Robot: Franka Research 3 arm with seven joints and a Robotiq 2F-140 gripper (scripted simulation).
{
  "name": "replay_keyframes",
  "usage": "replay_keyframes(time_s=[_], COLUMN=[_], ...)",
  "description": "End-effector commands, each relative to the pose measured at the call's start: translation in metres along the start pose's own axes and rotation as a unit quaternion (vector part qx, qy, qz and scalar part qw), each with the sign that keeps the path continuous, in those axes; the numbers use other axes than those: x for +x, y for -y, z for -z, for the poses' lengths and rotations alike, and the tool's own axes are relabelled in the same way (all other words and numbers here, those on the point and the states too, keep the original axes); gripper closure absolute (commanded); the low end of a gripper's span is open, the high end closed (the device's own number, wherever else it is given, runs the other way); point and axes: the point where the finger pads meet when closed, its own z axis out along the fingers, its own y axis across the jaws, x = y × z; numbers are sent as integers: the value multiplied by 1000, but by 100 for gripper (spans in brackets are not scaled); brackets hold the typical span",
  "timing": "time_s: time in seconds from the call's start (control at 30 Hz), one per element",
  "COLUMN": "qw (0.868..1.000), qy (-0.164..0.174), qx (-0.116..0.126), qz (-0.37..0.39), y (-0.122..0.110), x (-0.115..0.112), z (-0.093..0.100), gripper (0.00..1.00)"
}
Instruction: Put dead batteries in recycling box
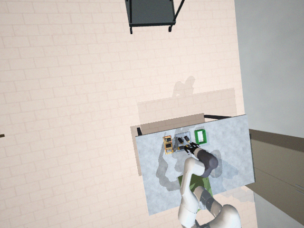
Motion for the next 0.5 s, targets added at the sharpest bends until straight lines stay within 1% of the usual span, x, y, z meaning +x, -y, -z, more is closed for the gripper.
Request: replay_keyframes(time_s=[0.0, 0.13, 0.2, 0.33, 0.4, 0.47], qw=[998, 998, 998, 998, 998, 998], qy=[0, 0, 0, 0, 0, 0], qx=[0, 0, 0, 0, 0, 0], qz=[63, 63, 63, 63, 63, 63], y=[0, 0, 0, 0, 0, 0], x=[-1, -1, -1, -1, -1, -1], z=[1, -2, -16, -61, -70, -71], gripper=[71, 71, 71, 71, 71, 71])
